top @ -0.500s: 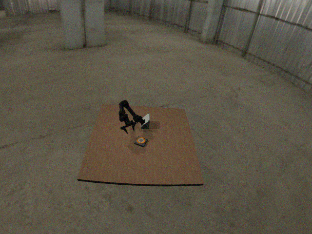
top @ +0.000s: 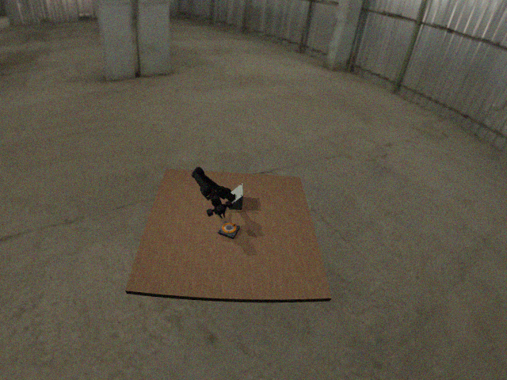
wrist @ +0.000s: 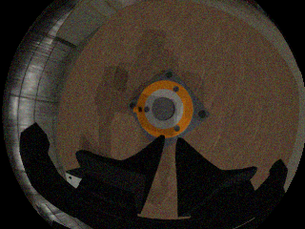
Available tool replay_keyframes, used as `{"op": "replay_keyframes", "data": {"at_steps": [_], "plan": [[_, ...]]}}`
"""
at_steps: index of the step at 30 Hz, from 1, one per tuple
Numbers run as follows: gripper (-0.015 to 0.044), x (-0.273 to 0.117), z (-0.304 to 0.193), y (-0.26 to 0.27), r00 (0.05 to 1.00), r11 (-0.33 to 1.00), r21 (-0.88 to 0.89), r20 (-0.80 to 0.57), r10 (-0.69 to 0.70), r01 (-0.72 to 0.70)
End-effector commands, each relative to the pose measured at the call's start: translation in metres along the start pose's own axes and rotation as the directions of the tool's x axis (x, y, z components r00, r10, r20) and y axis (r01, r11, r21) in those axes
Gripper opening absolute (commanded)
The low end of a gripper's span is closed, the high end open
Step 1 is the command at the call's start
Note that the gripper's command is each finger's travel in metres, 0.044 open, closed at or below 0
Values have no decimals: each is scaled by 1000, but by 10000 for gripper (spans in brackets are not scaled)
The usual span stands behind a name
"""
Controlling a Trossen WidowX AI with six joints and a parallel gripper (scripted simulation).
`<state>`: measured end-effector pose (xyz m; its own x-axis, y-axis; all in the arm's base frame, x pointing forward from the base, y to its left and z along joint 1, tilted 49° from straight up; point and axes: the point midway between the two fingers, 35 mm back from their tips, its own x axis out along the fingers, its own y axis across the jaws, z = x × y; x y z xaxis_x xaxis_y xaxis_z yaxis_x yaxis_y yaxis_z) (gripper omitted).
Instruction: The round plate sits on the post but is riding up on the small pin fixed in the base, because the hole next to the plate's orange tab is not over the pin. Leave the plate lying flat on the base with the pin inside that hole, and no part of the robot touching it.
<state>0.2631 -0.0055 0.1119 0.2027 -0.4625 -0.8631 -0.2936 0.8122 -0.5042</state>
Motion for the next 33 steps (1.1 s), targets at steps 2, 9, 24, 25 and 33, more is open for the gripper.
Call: {"op": "replay_keyframes", "data": {"at_steps": [2, 9, 24, 25, 33], "plan": [[0, 13, 6, 24, 993, 996, 70, -112, -44, 52], [0, 35, 9, 66, 941, 940, 220, -275, -195, 259], [0, 62, 2, 75, 910, 896, 262, -313, -273, 359], [0, 67, 0, 74, 910, 896, 262, -313, -273, 359], [0, 86, -9, 67, 909, 895, 262, -314, -275, 361]]}}
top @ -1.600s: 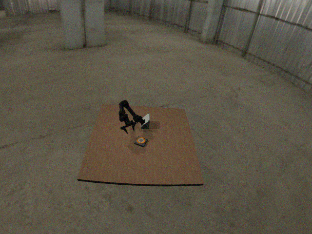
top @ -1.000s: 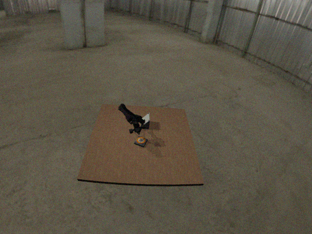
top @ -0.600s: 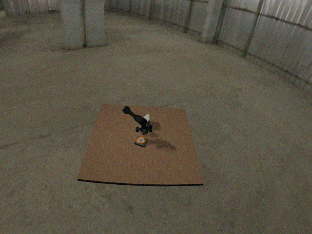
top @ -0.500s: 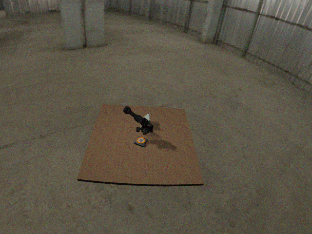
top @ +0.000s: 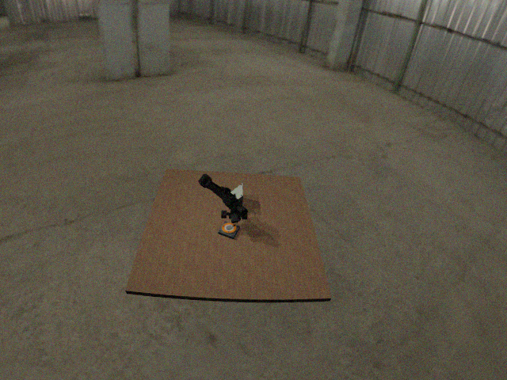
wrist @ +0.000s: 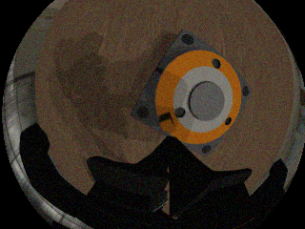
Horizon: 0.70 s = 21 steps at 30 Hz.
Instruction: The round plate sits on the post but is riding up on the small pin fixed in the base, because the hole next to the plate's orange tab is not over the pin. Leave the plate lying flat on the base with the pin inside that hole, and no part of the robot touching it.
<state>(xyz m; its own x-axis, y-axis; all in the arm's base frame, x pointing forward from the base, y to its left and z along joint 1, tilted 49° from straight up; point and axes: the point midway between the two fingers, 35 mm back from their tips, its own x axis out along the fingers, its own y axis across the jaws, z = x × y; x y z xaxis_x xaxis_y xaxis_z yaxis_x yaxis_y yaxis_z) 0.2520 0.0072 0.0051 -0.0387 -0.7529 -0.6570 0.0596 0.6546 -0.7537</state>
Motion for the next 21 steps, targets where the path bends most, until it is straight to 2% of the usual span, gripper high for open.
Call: {"op": "replay_keyframes", "data": {"at_steps": [1, 21], "plan": [[0, 2, 1, 1, 1000, 1000, -4, 11, -2, 2], [0, 3, 20, 14, 1000, 1000, -3, 11, -2, 2]]}}
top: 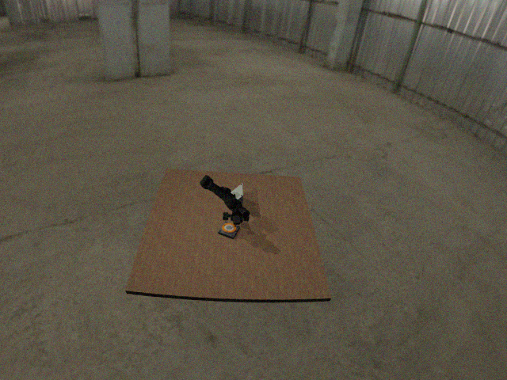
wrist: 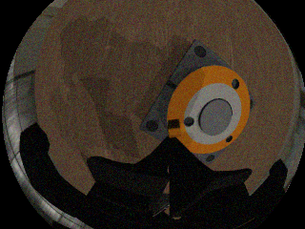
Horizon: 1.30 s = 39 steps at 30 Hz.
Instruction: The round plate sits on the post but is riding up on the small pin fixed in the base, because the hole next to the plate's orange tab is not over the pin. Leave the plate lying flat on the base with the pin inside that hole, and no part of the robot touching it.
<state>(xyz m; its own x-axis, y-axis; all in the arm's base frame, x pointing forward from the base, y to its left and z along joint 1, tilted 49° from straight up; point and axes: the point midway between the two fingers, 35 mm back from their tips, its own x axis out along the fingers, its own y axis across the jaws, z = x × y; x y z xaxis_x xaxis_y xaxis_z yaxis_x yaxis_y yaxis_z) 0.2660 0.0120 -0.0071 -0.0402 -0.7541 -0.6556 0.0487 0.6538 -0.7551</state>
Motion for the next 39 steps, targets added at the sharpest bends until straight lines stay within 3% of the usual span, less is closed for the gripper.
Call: {"op": "replay_keyframes", "data": {"at_steps": [1, 39], "plan": [[0, -1, 7, 2, 1000, 1000, 8, 13, 0, 0], [0, -5, 35, 7, 1000, 1000, 9, 14, 0, -1]]}}
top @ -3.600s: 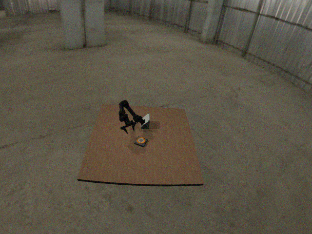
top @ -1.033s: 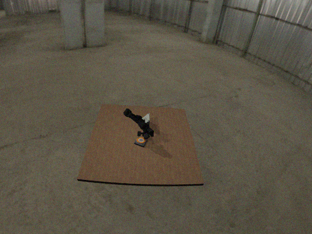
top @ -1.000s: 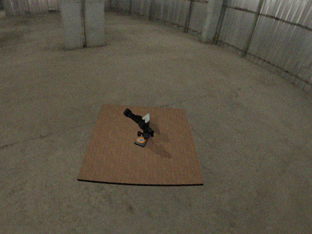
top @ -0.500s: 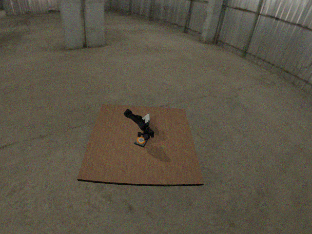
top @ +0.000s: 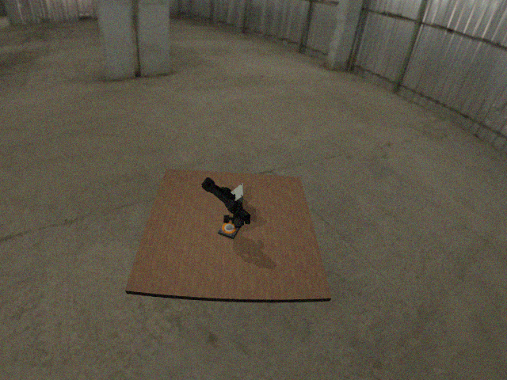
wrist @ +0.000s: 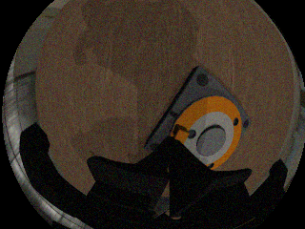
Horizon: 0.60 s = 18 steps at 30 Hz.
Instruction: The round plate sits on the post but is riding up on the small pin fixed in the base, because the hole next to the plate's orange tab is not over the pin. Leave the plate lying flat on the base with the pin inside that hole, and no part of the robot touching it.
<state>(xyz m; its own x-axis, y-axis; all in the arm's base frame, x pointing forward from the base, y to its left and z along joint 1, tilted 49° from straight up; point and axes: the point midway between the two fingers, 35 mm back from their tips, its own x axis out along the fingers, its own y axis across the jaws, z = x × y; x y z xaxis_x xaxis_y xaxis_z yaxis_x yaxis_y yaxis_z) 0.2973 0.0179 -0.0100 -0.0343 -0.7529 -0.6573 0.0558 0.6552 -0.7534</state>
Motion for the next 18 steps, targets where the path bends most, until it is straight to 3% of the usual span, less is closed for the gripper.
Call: {"op": "replay_keyframes", "data": {"at_steps": [1, 9, 18], "plan": [[0, -1, 5, 0, 1000, 1000, 2, 8, -2, 2], [0, -3, 8, -1, 1000, 1000, 2, 8, -1, 1], [0, -45, 7, -2, 1000, 1000, 1, 7, 0, 0]]}}
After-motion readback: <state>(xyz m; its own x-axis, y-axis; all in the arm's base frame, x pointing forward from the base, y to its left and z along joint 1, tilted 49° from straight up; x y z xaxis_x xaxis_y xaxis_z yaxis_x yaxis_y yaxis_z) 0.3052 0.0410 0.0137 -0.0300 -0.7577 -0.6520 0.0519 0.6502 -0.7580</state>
